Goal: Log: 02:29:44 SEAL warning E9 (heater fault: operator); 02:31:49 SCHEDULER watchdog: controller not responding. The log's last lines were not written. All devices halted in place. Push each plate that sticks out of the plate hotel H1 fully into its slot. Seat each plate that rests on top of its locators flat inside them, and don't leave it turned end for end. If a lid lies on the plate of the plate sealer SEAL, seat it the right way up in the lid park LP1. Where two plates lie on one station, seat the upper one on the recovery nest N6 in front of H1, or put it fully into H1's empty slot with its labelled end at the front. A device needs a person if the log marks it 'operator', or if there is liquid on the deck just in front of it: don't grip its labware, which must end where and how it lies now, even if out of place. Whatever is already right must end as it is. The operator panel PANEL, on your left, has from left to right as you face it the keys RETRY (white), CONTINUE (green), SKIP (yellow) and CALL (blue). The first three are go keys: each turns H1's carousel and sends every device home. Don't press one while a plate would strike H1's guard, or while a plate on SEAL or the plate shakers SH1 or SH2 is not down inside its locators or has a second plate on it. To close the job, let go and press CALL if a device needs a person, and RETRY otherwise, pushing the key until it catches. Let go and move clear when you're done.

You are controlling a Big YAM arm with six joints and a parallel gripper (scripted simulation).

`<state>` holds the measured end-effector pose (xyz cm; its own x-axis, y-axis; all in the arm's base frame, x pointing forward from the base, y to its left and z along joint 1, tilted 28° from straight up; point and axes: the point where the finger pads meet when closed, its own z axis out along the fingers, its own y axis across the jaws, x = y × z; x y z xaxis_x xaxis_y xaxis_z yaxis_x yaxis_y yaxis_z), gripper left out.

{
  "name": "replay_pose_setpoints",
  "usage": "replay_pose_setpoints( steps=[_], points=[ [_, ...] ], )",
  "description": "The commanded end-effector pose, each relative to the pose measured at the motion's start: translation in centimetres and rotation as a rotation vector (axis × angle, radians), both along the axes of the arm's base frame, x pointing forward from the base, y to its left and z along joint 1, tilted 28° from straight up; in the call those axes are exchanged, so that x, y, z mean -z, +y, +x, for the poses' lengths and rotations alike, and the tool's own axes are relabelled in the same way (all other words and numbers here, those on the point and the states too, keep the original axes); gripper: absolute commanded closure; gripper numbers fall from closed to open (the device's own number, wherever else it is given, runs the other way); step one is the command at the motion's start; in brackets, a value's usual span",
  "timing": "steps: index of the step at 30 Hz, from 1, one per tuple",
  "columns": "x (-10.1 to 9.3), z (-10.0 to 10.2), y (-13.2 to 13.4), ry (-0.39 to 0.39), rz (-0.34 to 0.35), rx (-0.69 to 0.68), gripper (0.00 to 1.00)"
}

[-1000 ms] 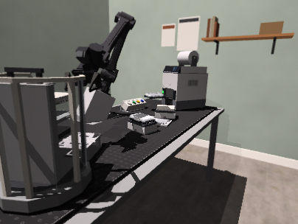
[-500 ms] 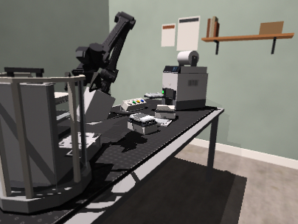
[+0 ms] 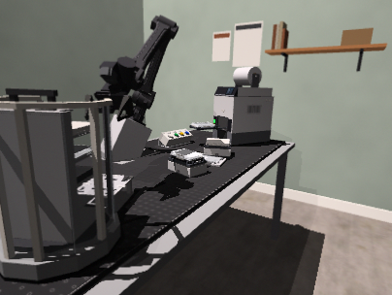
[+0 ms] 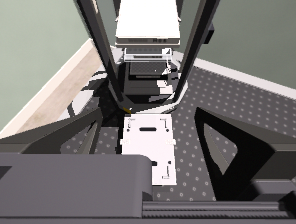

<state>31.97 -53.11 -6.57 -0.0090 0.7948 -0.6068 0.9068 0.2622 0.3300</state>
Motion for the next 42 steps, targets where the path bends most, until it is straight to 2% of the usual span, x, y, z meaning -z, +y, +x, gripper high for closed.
replay_pose_setpoints(
  steps=[1,6,7,9,27,31,42],
  points=[
    [-1.0,0.8,-1.2,-0.021,-0.029,0.005,0.0],
    [-1.0,0.8,-1.2,-0.021,-0.029,0.005,0.0],
    [-0.3,1.3,-0.9,-0.025,-0.021,0.0,0.0],
    [-3.7,0.7,-3.0,-0.041,-0.053,0.016,0.0],
    [-7.8,-0.6,-5.0,-0.031,-0.064,0.011,0.0],
    [-7.3,-1.0,-4.4,-0.023,-0.052,0.012,0.0],
    [-7.5,-0.9,-4.6,-0.027,-0.058,0.013,0.0]
  ],
)
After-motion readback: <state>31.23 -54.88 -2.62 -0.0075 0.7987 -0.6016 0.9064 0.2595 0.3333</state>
